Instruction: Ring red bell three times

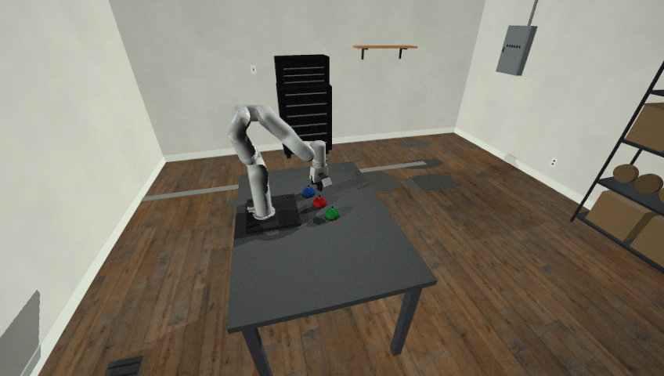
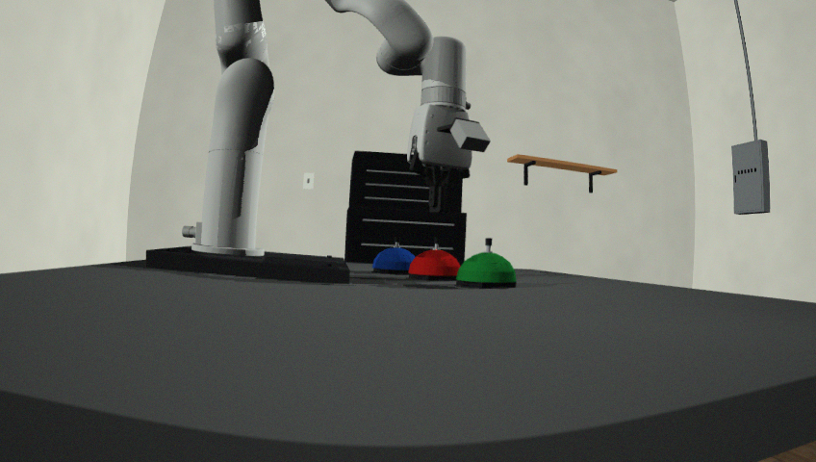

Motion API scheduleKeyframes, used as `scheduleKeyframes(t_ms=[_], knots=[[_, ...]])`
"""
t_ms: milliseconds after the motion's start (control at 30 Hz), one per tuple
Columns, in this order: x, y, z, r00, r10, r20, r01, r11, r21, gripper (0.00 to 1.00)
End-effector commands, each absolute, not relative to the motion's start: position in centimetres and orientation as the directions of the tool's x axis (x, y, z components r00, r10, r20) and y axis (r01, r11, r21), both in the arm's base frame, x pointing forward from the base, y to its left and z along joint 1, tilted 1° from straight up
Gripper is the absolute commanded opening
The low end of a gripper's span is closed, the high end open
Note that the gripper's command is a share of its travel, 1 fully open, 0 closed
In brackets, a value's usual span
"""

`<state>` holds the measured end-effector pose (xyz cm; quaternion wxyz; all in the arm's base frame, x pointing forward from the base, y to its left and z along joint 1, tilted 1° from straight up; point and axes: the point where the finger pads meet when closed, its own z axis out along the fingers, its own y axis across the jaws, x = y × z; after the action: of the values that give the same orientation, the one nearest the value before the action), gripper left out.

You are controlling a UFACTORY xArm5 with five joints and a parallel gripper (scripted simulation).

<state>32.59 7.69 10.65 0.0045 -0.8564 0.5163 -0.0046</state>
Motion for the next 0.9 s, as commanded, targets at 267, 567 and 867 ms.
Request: scheduleKeyframes(t_ms=[267, 567, 867], knots=[[32.6, 7.7, 12.9, 0.467, -0.884, 0.004, -0.884, -0.467, -0.015, 0.00], [32.6, 7.7, 13.1, 0.467, -0.884, 0.004, -0.884, -0.467, -0.015, 0.00], [32.6, 7.7, 13.1, 0.467, -0.884, 0.004, -0.884, -0.467, -0.015, 0.00]])
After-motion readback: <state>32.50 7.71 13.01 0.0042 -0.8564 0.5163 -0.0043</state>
